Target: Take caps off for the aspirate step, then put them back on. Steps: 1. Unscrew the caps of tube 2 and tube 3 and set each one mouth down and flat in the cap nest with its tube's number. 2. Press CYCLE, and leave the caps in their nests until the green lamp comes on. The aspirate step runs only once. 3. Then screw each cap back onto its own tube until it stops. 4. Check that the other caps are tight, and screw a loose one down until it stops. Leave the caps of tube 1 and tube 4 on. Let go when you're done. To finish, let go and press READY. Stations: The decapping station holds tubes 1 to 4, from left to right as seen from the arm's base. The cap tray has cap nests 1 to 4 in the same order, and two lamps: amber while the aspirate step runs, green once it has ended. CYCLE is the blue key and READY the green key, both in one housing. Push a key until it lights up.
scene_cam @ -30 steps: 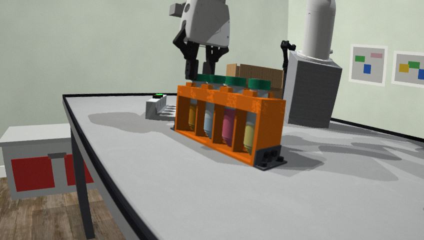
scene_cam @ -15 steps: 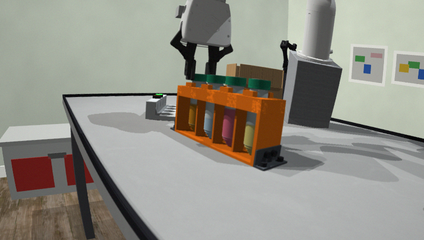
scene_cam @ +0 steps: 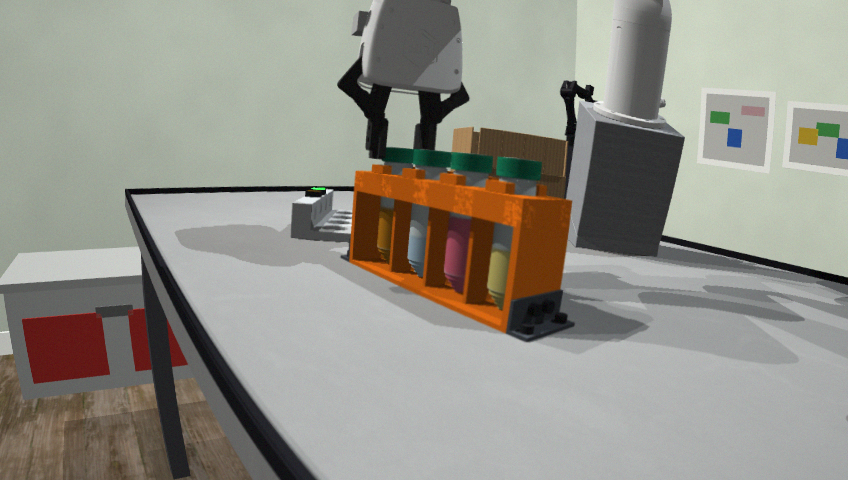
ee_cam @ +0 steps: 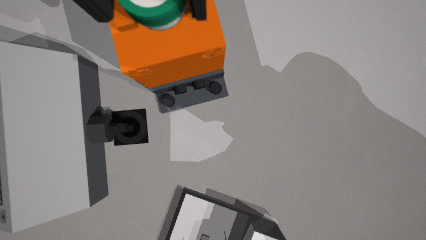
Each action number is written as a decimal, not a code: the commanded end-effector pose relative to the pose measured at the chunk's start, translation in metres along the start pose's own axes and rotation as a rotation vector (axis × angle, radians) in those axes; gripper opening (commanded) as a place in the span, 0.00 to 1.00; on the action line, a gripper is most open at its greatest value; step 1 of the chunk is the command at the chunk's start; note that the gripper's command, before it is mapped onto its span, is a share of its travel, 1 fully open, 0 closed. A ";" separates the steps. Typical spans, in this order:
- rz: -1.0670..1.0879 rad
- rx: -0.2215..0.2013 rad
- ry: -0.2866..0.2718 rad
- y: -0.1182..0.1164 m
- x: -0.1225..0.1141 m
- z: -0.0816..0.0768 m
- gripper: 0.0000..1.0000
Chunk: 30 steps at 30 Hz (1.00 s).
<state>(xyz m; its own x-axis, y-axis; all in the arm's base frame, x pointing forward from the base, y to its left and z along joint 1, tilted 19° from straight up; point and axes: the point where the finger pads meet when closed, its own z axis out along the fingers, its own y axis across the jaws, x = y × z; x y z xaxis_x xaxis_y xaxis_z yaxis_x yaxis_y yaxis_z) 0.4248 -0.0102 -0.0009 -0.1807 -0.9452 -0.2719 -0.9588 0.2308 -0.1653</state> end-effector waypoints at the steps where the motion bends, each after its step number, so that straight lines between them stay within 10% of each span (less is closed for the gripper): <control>1: 0.000 0.004 0.001 -0.002 0.000 -0.010 0.46; 20: 0.000 0.005 0.001 -0.002 0.000 -0.046 0.46; 21: -0.074 0.004 0.001 0.005 0.005 -0.046 0.00; 30: -0.074 0.004 0.002 0.046 0.035 -0.046 0.00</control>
<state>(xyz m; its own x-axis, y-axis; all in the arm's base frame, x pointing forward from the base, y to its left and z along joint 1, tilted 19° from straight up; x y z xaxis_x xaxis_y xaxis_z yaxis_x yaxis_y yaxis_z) 0.3887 -0.0318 0.0318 -0.1186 -0.9606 -0.2512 -0.9710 0.1651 -0.1729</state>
